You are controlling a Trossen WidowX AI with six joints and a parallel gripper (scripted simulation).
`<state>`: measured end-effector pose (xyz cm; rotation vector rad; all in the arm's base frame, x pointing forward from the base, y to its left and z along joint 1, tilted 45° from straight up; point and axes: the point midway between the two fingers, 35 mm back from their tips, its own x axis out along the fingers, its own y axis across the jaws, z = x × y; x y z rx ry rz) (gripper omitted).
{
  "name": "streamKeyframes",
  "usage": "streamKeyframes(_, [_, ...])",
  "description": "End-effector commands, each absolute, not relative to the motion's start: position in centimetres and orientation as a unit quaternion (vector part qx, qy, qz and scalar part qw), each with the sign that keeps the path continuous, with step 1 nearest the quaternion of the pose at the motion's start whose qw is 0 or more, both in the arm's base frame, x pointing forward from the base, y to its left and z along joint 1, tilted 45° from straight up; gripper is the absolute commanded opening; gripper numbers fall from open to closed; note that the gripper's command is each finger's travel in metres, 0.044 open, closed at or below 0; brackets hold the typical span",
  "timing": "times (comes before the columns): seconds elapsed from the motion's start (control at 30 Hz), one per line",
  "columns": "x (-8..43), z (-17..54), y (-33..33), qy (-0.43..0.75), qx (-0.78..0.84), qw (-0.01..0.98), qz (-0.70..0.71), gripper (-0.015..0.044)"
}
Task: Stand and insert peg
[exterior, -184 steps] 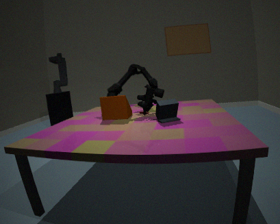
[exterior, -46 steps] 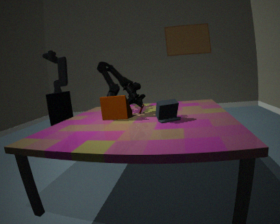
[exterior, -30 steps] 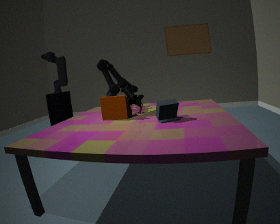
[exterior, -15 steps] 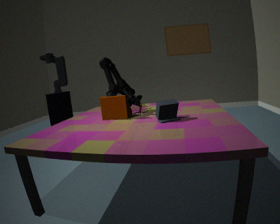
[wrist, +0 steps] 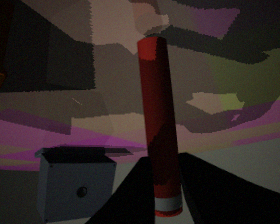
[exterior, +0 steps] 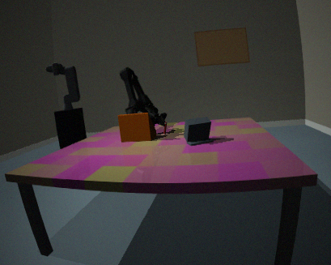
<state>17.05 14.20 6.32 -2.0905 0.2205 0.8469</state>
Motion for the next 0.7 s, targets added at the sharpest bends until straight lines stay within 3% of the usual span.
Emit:
streamKeyframes(0.0, [16.92,6.38,14.19,0.090,-0.836,0.424,0.337,0.0051])
streamKeyframes(0.67, [16.82,6.35,14.80,0.081,-0.835,0.426,0.339,0.0051])
